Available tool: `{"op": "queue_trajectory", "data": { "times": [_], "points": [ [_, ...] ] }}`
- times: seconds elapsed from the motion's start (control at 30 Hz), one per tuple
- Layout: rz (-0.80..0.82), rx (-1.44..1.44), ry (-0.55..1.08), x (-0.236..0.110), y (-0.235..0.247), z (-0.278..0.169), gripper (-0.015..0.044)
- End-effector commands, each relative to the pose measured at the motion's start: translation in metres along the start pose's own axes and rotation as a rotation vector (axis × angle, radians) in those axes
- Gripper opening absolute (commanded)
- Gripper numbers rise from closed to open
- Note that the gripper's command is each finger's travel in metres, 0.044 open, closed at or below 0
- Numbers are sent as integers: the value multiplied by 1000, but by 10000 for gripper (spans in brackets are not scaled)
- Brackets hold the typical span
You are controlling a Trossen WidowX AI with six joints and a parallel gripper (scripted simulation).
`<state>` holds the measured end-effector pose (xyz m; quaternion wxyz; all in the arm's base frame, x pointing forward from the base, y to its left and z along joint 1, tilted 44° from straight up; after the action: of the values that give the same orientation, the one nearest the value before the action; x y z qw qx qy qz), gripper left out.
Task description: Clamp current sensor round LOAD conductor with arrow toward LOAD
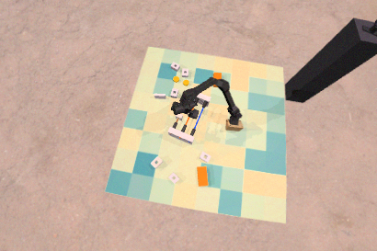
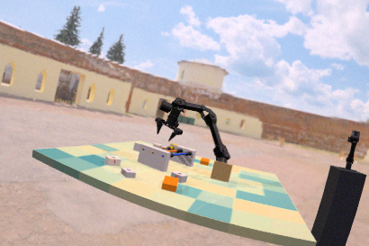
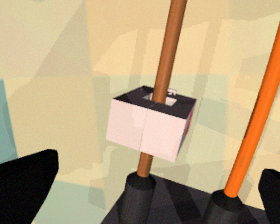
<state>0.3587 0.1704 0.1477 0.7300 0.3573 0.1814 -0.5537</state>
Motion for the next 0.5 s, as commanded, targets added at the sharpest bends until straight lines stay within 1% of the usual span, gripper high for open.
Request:
{"op": "queue_trajectory", "data": {
  "times": [0.0,0.17,0.37,0.47],
  "points": [
    [11,-213,70,-2,-5,25,440],
    [87,-569,167,-5,-15,57,440],
    [254,-998,223,-8,-33,90,440],
    [322,-1103,226,-8,-41,101,440]
  ]
}}
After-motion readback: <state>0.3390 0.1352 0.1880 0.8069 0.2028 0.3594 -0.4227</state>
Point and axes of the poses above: the point midway between the two fingers, 35 mm back from their tips, its own x axis out along the fingers, its own y axis across the jaws, z = x × y, the point moved 7 cm from there along -x, back along the fingers, and after that the axes turned 1 degree about -x, right-handed, at the moved point
